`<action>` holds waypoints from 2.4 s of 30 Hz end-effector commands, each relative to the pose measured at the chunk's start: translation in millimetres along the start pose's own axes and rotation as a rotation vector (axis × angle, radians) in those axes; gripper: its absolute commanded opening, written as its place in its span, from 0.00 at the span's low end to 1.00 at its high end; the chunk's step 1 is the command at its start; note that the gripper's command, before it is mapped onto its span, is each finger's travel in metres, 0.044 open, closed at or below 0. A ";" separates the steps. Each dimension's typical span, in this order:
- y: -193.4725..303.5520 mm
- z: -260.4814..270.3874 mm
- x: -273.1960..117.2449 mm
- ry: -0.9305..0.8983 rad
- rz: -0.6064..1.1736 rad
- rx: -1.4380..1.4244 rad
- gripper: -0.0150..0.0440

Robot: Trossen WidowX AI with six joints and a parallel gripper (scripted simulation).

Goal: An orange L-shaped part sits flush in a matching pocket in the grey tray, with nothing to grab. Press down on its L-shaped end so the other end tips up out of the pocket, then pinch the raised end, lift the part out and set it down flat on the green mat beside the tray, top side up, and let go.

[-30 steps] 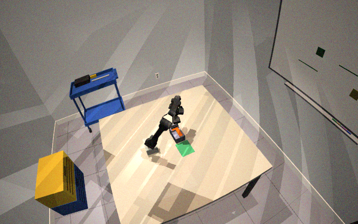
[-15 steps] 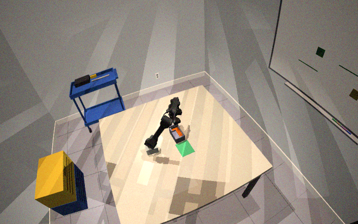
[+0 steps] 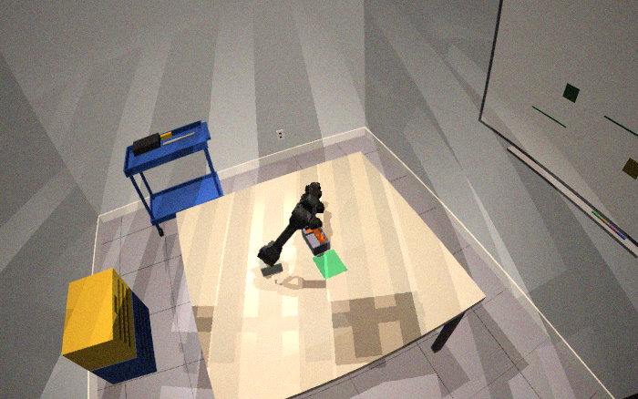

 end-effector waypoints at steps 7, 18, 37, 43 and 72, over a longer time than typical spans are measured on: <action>0.7 -0.3 17.2 0.004 0.001 -0.008 0.56; 1.3 -0.7 29.5 0.005 0.001 -0.007 0.56; 0.1 6.5 21.8 0.001 0.000 -0.005 0.56; -1.0 11.4 12.8 0.003 0.000 -0.007 0.56; -2.2 2.3 -79.8 -0.007 -0.020 -0.011 0.56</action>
Point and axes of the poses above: the point midway between the two fingers, 35 mm back from their tips, its own x axis out along the fingers, its own z axis across the jaws, y = z × x, the point moved 1 cm from there along -x, back along the fingers, and after that the axes turned 9 degrees about -x, right-handed, at the moved point
